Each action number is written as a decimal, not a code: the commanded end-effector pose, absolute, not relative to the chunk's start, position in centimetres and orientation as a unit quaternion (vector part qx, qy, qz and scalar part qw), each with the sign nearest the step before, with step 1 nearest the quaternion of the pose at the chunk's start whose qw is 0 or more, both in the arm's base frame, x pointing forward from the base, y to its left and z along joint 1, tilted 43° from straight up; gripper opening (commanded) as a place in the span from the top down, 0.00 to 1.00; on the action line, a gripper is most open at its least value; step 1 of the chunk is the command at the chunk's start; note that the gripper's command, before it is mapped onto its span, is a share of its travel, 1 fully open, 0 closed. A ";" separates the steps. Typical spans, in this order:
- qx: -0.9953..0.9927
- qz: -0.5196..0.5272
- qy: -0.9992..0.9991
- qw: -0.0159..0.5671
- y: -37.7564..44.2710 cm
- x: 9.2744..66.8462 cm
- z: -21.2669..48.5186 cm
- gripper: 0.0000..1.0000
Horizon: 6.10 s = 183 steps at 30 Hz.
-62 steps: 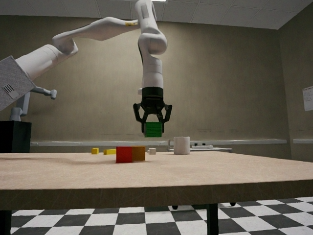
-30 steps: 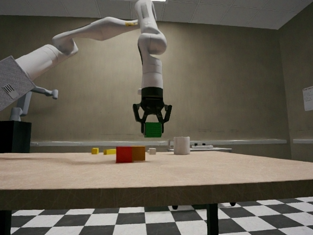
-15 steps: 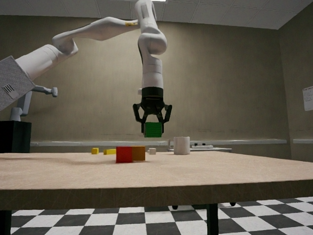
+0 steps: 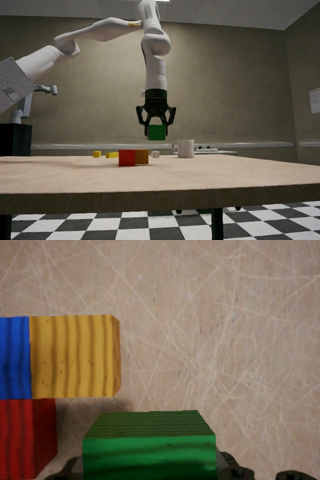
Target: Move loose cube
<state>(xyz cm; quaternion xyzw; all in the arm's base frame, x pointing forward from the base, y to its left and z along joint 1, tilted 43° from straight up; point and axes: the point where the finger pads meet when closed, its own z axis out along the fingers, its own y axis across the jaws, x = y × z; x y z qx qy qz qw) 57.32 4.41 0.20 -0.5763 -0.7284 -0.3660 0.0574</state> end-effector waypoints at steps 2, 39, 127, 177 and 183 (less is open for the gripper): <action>-0.577 -0.366 -0.728 0.057 4.3 57.4 0.3 0.90; -0.577 -0.366 -0.728 0.057 4.3 57.4 0.3 0.90; -0.577 -0.366 -0.728 0.057 9.0 60.0 -5.4 0.90; -0.577 -0.366 -0.728 0.057 9.0 60.0 -5.4 0.19; -0.577 -0.366 -0.728 0.057 9.0 60.0 -5.4 0.19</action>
